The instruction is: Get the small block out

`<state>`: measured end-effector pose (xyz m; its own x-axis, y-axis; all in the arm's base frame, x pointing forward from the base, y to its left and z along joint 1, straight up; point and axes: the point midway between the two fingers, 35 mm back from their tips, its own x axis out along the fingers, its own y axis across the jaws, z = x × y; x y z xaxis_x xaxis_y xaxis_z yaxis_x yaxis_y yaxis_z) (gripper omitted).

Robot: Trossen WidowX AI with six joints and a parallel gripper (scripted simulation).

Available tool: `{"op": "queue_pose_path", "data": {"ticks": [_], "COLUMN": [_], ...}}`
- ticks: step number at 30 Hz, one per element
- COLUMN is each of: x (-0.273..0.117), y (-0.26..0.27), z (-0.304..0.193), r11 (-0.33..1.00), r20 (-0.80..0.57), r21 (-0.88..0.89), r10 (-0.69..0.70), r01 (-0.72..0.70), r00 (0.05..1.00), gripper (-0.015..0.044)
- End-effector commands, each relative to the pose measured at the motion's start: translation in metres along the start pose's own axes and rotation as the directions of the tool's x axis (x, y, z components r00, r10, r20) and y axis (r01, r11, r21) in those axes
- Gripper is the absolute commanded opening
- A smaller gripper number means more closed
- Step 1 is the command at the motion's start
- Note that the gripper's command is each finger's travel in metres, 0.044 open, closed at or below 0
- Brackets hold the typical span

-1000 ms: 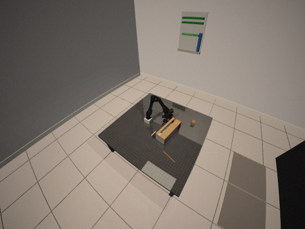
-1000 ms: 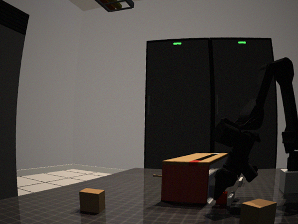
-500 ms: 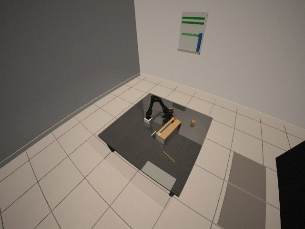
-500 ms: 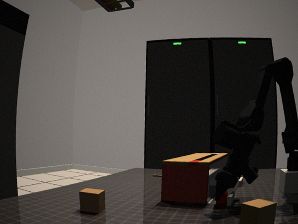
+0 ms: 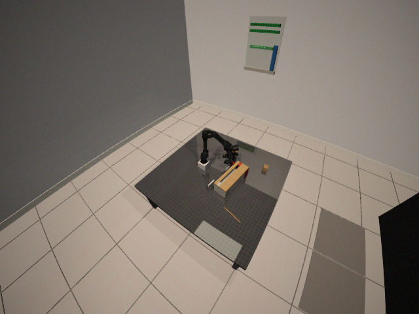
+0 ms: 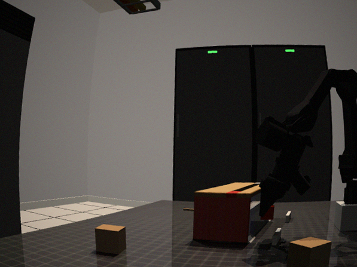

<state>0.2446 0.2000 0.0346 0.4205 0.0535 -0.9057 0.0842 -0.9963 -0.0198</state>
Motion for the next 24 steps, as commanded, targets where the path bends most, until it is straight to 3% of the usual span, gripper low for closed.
{"op": "queue_pose_path", "data": {"ticks": [1, 24], "x": [-0.010, -0.098], "y": [0.001, 0.014], "z": [-0.001, 0.004], "r11": [0.999, 0.848], "r20": [0.005, 0.009], "r21": [-0.043, -0.481], "r10": [-0.022, -0.248], "r01": [0.022, 0.222], "r00": [1.000, 0.969], "gripper": [0.0000, 0.0000]}}
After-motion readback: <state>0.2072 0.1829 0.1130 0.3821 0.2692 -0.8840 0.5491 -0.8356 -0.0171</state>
